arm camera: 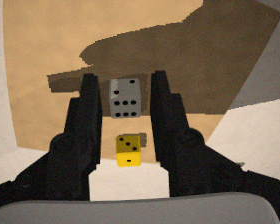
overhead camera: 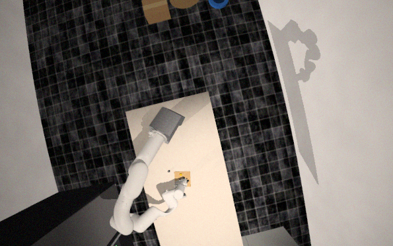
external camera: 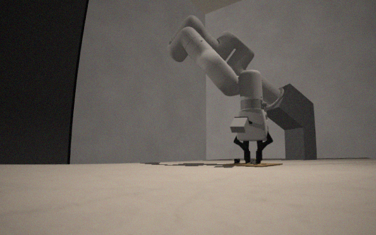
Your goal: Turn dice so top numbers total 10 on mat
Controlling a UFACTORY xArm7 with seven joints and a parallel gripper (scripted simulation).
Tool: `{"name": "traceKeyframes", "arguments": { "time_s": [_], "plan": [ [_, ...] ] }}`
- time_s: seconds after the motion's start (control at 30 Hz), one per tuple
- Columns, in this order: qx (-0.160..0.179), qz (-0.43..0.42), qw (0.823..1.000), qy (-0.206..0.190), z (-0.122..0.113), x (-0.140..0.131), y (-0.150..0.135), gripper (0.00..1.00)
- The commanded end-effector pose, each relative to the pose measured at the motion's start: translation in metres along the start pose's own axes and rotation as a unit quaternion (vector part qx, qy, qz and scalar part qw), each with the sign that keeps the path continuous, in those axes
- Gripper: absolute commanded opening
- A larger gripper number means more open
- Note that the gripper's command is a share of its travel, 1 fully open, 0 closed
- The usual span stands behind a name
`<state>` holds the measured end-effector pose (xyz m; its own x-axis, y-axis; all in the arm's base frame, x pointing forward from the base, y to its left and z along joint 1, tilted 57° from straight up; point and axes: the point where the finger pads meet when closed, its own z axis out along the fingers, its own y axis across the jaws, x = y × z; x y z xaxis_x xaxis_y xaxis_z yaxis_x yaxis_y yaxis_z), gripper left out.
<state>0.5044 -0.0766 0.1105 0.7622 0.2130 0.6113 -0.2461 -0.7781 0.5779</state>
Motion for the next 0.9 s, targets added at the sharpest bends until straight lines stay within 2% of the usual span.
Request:
{"name": "traceKeyframes", "arguments": {
  "time_s": [0.0,0.2,0.53,0.87],
  "plan": [
    [0.001,0.0,1.0,0.001,-0.003,0.001,-0.001,0.31],
    [0.001,0.0,1.0,0.001,-0.019,0.001,-0.001,0.31],
    [0.001,0.0,1.0,0.001,-0.071,0.001,-0.001,0.31],
    [0.001,0.0,1.0,0.001,-0.09,0.001,-0.001,0.31]
  ]
}}
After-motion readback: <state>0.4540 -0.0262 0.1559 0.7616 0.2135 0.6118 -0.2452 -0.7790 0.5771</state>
